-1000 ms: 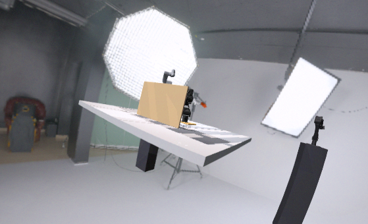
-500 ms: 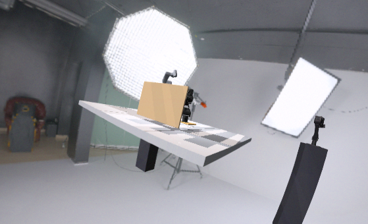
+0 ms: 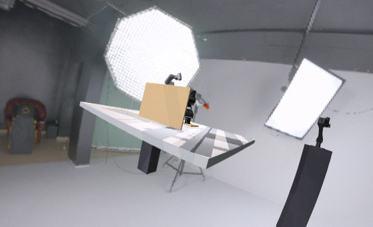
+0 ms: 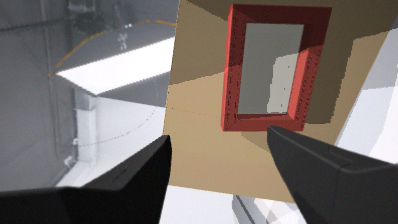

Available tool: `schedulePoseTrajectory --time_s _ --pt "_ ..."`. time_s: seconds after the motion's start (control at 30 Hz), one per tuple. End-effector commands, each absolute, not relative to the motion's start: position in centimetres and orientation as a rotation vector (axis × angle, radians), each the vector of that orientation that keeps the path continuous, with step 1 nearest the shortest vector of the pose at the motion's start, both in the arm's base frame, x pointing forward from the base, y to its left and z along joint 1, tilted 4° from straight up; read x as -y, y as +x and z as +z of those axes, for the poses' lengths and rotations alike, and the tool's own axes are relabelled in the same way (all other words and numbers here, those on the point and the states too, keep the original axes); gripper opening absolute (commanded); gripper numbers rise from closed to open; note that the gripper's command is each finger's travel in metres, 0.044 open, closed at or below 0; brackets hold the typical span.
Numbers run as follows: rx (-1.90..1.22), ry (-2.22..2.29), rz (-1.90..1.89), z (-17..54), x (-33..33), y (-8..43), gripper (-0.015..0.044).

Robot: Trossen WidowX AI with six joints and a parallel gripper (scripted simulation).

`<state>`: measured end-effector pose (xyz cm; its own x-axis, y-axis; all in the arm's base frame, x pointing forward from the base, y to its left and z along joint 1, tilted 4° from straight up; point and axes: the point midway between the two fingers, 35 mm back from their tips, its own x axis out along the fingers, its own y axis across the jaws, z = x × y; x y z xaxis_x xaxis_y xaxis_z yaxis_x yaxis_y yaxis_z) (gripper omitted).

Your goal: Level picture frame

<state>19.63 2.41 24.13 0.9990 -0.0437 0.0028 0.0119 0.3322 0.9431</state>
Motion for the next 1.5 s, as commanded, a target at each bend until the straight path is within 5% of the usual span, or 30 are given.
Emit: schedulePoseTrajectory --time_s 0.0,0.43,0.83,1.47 --pt "0.032 1.225 -0.039 24.2 -2.3 19.6 0.026" --pt "0.029 1.233 -0.036 24.1 -2.5 19.8 0.026" --pt "0.041 1.353 -0.032 20.7 -1.1 27.2 0.026" --pt "0.041 1.355 -0.032 20.7 -1.1 27.6 0.026"
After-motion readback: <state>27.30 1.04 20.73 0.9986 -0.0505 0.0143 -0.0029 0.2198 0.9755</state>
